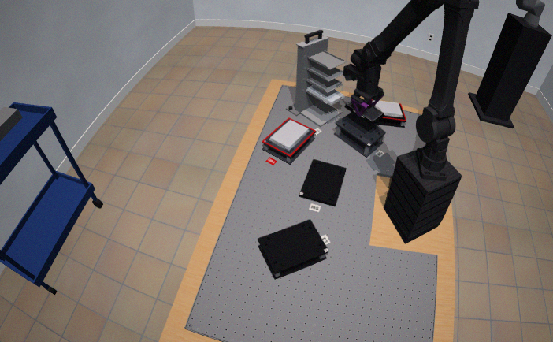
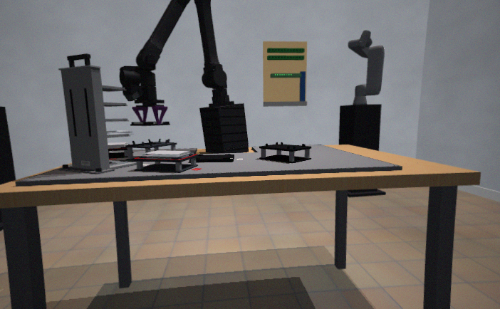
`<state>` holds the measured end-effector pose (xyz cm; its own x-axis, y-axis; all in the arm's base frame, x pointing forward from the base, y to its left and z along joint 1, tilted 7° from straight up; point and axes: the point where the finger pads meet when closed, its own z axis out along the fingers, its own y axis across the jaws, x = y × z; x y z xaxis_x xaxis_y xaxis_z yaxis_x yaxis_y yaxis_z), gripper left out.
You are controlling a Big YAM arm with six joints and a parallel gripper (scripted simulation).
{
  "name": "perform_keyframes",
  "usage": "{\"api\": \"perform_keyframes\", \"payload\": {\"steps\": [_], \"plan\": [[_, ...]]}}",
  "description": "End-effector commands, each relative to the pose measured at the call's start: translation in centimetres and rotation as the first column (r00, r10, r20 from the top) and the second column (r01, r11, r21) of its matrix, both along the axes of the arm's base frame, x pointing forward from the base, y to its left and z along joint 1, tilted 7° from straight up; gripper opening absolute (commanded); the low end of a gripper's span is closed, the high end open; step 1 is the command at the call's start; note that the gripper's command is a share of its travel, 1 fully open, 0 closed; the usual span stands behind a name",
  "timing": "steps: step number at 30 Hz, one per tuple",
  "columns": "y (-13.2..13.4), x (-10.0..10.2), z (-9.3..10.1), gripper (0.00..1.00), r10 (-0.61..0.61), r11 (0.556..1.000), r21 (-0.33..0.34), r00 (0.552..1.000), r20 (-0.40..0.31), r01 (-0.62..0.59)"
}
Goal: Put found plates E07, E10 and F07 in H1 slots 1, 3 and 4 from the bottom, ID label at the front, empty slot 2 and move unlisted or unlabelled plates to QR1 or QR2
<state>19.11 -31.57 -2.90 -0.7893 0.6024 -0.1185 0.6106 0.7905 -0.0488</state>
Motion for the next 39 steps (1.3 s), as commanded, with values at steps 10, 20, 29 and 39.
{"api": "perform_keyframes", "payload": {"steps": [10, 20, 29, 39], "plan": [[-1.7, 1.3, 4.8, 0.86, -0.007, 0.999, -0.048, 0.999, 0.035, 0.008], [-1.4, 1.2, 7.7, 0.86, -0.006, 0.999, -0.051, 0.999, 0.036, 0.008], [-1.1, 1.0, 8.9, 0.86, -0.006, 0.999, -0.036, 1.000, 0.027, 0.007], [-0.8, 0.8, 12.2, 0.86, -0.005, 0.999, -0.049, 0.999, 0.035, 0.006]]}}
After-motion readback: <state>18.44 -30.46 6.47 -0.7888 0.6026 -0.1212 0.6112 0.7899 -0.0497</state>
